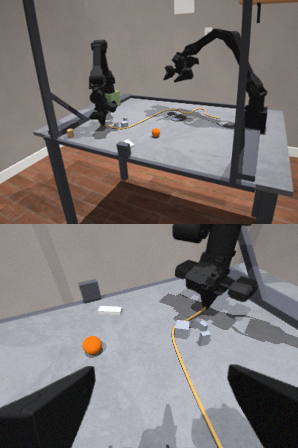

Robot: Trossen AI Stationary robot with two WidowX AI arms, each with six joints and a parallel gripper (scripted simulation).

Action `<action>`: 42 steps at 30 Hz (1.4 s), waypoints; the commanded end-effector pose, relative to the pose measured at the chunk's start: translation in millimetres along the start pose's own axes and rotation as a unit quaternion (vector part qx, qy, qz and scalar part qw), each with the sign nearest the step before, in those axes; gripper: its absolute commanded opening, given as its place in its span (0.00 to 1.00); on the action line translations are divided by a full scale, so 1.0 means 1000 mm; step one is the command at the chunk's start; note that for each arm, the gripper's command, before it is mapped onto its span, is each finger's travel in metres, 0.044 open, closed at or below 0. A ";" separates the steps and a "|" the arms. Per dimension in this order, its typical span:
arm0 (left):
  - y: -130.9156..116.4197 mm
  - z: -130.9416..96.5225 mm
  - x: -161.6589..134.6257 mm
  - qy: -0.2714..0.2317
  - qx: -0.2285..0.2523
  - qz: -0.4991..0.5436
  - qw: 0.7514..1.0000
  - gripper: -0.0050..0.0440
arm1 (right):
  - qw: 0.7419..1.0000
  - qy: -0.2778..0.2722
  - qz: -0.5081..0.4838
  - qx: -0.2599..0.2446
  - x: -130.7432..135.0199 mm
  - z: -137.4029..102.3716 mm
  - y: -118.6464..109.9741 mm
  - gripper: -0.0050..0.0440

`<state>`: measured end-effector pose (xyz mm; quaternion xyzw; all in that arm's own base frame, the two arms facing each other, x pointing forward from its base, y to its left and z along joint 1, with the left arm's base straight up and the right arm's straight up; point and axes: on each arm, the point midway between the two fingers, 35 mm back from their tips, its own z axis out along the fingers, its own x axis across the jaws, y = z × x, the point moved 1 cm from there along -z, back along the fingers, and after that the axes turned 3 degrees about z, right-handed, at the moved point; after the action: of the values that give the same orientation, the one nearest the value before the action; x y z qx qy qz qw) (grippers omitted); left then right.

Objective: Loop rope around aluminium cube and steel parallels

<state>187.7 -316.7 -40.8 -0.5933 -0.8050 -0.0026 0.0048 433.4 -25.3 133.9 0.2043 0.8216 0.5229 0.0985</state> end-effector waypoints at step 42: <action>0.144 -0.007 0.118 -0.015 -0.010 -0.005 1.000 0.00 | 0.999 -0.013 -0.008 0.033 0.018 0.014 0.020 0.92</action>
<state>265.9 -155.8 -40.9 -0.5891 -0.8081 -0.0002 0.0033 428.6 -10.0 130.2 0.2163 0.8328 0.5019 0.0883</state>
